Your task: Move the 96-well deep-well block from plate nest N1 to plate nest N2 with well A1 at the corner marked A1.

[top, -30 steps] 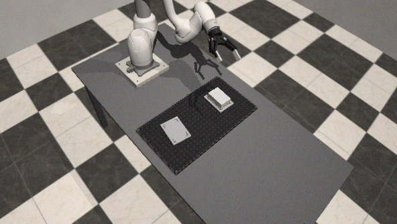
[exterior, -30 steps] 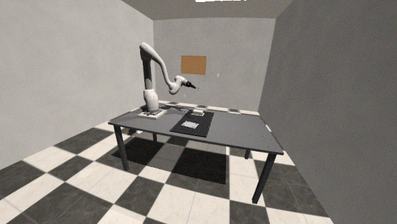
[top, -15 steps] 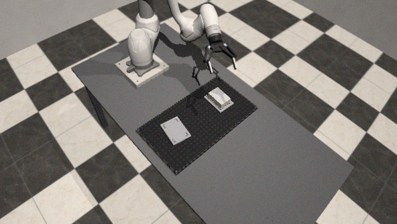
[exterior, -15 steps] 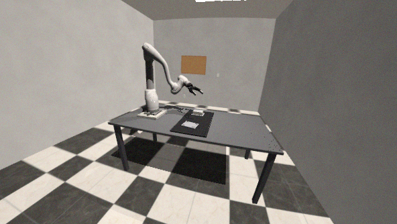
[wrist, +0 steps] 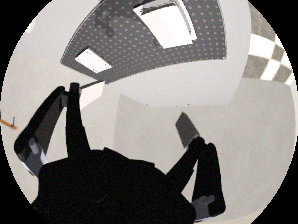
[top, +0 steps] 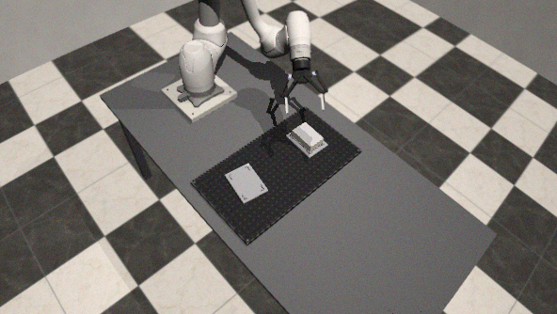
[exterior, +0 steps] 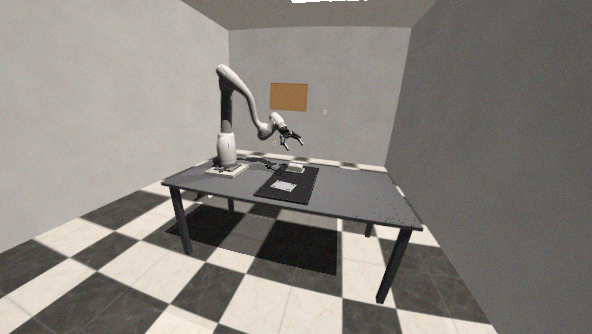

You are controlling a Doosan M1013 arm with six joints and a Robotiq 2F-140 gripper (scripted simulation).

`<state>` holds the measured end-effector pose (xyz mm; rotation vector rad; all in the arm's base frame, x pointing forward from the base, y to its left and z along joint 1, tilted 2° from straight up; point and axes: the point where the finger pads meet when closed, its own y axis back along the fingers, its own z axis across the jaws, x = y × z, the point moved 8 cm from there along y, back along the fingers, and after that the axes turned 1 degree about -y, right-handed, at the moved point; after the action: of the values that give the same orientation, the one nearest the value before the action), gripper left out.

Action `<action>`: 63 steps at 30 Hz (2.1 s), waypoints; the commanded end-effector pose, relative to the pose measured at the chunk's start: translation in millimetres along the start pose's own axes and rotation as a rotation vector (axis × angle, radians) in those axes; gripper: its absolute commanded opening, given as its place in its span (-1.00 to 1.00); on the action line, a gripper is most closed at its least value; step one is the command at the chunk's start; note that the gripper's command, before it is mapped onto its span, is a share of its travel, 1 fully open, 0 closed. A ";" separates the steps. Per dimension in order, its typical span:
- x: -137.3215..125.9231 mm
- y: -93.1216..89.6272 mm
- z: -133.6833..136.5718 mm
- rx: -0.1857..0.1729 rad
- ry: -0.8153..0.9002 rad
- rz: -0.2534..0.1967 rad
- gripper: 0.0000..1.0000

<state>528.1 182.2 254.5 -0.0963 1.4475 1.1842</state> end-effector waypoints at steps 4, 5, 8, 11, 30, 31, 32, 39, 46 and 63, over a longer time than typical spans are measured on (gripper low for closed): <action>5.7 -11.6 -6.8 0.069 -0.154 0.045 1.00; 5.7 -11.6 -6.8 0.069 -0.154 0.045 1.00; 7.1 -15.8 -8.2 0.109 -0.242 0.068 1.00; 14.4 -23.9 -14.1 0.151 -0.330 0.089 1.00; 32.9 -46.5 -19.7 0.401 -0.832 0.175 1.00; 32.0 -46.9 -19.2 0.416 -0.861 0.179 1.00; 35.8 -48.9 -19.5 0.432 -0.890 0.181 1.00; 42.5 -54.7 -18.4 0.511 -1.037 0.194 1.00; 52.7 -62.5 -14.1 0.625 -1.240 0.204 1.00; 65.9 -77.5 5.2 0.887 -1.667 0.194 1.00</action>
<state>559.4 182.0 161.6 1.3032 0.3441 0.3523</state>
